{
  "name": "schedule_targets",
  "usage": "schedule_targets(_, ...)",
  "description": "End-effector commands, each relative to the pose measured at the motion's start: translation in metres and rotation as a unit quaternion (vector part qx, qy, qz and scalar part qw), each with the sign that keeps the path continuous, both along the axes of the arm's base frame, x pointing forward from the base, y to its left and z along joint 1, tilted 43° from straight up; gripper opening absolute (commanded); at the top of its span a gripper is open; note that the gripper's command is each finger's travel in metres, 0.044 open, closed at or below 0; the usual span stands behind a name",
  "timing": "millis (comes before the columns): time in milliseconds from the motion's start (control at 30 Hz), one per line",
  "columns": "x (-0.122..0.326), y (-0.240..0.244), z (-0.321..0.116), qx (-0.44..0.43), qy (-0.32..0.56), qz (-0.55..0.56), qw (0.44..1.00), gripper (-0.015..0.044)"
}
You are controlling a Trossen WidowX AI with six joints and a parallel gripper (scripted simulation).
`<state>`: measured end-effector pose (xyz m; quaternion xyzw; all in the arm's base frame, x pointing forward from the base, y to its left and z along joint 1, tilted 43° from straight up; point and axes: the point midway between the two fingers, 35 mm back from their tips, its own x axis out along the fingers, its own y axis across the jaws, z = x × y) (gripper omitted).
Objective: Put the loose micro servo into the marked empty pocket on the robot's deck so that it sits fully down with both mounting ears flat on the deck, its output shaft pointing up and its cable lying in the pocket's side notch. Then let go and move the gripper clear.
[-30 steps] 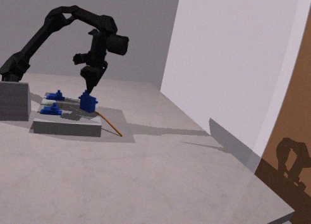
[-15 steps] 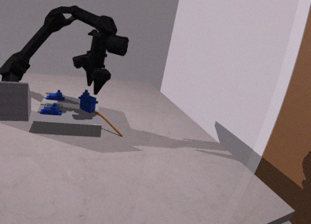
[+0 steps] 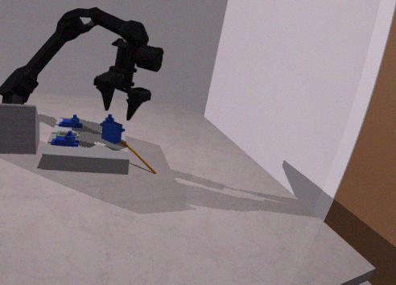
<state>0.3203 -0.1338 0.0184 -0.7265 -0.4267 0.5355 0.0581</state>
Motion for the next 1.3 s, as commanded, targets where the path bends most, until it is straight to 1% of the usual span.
schedule_targets(0,0.0007,0.0007,0.0000,-0.003,-0.044,0.043,0.998,0.0440)
schedule_targets(300,0.0009,0.0016,-0.0009,-0.014,-0.150,0.155,0.976,0.0440)
schedule_targets(633,0.0010,0.0026,-0.0019,-0.027,-0.263,0.276,0.924,0.0440)
schedule_targets(933,0.0011,0.0035,-0.0028,-0.037,-0.357,0.378,0.853,0.0440)
schedule_targets(1267,0.0013,0.0046,-0.0038,-0.047,-0.452,0.480,0.750,0.0440)
